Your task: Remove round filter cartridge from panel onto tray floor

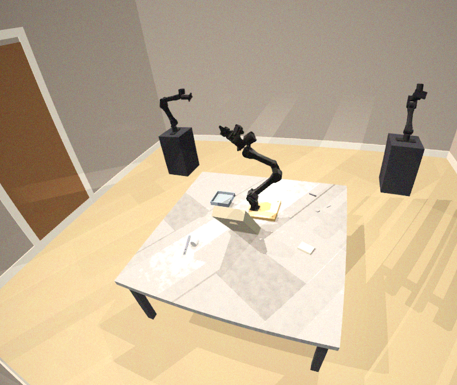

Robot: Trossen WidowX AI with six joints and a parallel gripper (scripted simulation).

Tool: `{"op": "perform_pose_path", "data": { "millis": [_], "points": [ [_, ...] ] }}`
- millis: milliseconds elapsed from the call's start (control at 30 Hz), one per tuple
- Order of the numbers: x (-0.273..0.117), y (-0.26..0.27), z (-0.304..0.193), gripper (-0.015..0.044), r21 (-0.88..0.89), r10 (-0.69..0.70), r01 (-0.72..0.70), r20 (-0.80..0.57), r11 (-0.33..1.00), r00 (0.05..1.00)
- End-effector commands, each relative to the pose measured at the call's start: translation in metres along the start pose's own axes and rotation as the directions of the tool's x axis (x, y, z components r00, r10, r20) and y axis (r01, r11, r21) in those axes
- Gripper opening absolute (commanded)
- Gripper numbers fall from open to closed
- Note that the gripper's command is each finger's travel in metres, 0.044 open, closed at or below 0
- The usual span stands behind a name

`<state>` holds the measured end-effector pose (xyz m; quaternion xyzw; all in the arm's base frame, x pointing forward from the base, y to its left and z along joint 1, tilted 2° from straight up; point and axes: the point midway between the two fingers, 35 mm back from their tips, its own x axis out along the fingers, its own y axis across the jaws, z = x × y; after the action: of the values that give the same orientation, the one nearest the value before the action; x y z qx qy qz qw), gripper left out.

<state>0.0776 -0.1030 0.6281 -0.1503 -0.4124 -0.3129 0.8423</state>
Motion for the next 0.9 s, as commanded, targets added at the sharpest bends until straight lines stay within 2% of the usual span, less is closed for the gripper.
{"op": "perform_pose_path", "data": {
  "millis": [0, 200, 367, 600, 733, 867],
  "points": [
    [0.008, -0.005, -0.057, 0.0107, 0.140, -0.001, 0.025, -0.169, 0.990, 0.986],
    [0.002, 0.023, -0.136, 0.0107, 0.271, 0.088, 0.034, -0.426, 0.962, 0.901],
    [-0.023, 0.071, -0.195, 0.0107, 0.338, 0.232, -0.012, -0.621, 0.941, 0.749],
    [-0.092, 0.152, -0.247, 0.0107, 0.407, 0.447, -0.187, -0.792, 0.894, 0.415],
    [-0.146, 0.194, -0.258, 0.0107, 0.450, 0.527, -0.339, -0.830, 0.826, 0.182],
    [-0.202, 0.222, -0.257, 0.0107, 0.494, 0.550, -0.501, -0.834, 0.710, -0.043]
  ]
}}
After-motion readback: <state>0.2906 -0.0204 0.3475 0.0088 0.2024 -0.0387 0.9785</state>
